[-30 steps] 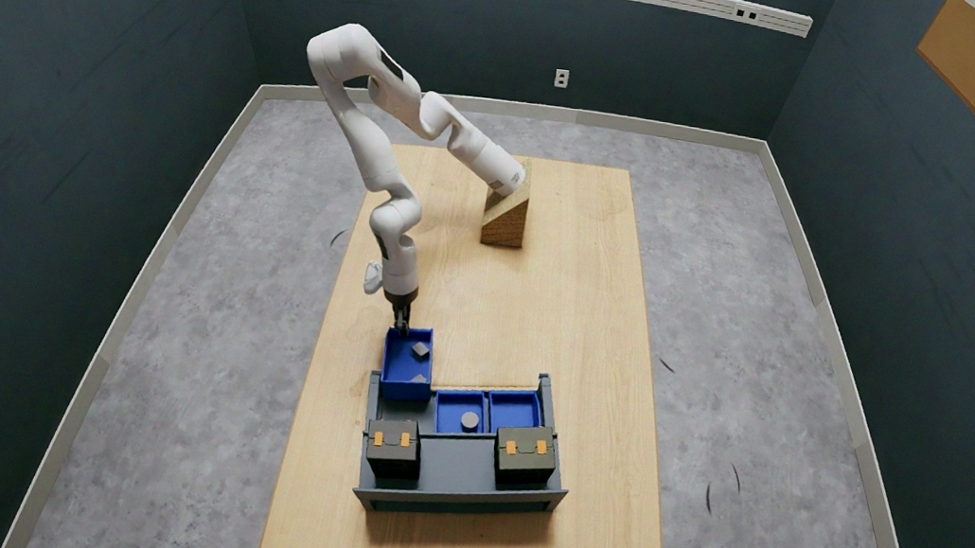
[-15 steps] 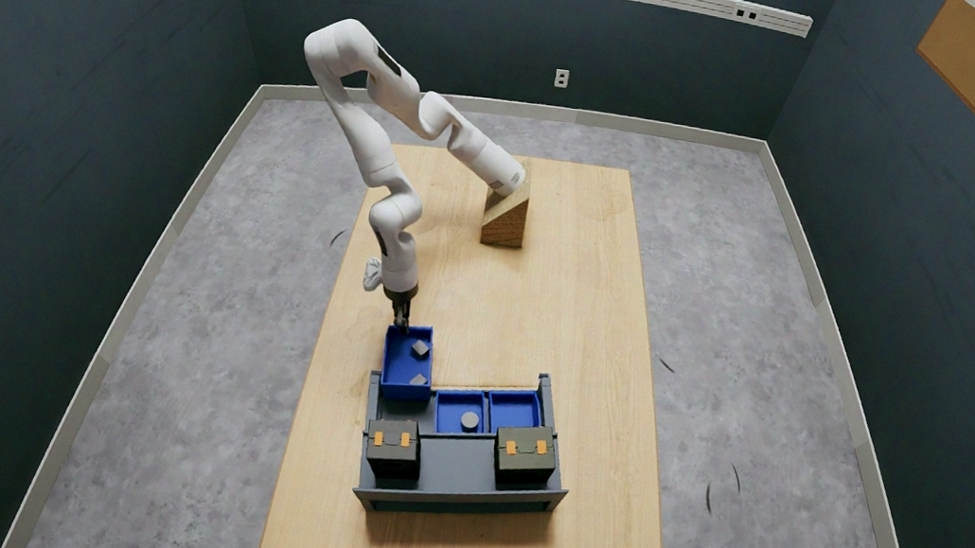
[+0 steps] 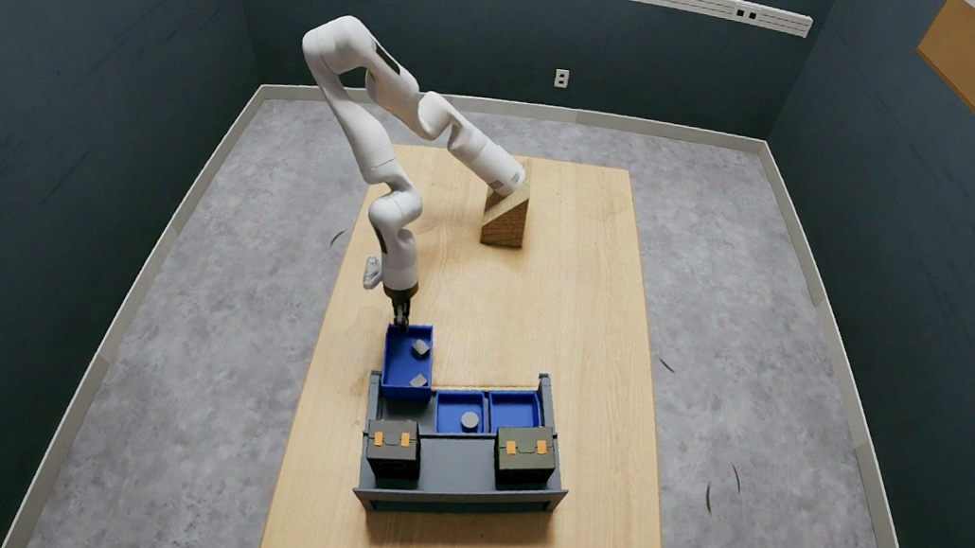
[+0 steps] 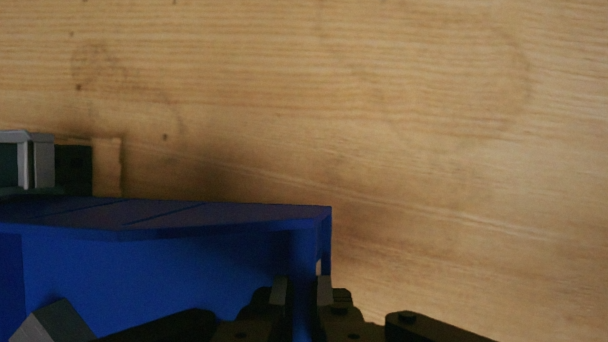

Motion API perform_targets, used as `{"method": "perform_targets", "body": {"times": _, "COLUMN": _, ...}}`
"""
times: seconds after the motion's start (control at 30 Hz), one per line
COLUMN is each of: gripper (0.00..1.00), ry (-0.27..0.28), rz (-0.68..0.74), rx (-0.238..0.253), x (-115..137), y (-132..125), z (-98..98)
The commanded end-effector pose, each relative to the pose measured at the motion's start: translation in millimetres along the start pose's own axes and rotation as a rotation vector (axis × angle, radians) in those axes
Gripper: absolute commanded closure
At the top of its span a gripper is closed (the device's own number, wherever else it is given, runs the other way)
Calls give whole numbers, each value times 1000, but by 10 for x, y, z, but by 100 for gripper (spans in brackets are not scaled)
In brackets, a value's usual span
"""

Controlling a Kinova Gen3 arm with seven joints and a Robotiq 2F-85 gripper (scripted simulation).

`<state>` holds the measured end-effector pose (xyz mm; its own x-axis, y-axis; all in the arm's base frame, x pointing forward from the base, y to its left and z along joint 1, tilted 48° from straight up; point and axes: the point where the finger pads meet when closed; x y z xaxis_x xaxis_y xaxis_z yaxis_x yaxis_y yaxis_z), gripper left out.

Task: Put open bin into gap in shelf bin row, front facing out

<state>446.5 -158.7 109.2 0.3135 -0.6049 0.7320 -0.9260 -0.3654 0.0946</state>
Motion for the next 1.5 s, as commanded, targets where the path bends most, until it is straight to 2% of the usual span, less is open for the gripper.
{"method": "perform_targets", "body": {"times": 0.0, "gripper": 90, "ry": -1, "rz": 0, "rx": 6, "x": -4, "y": -23, "z": -15}}
{"method": "perform_targets", "body": {"times": 1.47, "gripper": 90, "ry": -1, "rz": 0, "rx": 6, "x": -5, "y": -12, "z": 29}}
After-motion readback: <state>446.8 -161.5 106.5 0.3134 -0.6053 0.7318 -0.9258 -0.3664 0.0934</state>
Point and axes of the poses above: the point where the finger pads meet when closed, its own z axis out along the fingers, its own y axis across the jaws, x = y × z, and after that the axes turned 9 degrees about -z, right-handed
